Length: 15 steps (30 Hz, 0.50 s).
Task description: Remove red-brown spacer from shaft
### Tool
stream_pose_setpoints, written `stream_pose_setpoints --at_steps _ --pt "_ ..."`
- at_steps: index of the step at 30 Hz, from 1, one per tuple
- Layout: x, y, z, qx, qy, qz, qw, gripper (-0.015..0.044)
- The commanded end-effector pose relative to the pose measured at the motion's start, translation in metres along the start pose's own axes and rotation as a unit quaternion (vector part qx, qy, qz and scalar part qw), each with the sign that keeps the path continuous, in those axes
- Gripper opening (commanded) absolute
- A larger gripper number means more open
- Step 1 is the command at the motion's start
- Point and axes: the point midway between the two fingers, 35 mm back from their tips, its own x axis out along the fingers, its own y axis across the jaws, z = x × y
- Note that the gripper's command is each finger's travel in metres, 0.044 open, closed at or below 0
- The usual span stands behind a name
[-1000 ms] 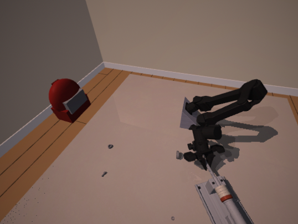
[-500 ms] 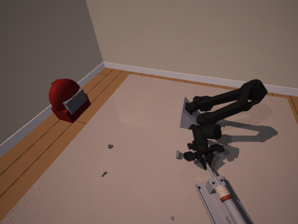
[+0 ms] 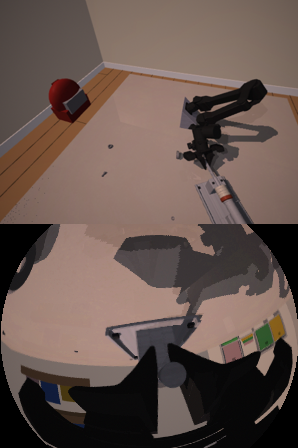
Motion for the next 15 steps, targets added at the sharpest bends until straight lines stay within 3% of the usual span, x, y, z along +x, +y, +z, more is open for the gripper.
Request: stream_pose_setpoints --at_steps 1,15 --pt "-0.0018 0.0005 0.0014 -0.002 0.0 0.001 1.0 0.0" --pt "-0.0031 0.0005 0.0027 -0.001 0.0 0.001 1.0 0.0"
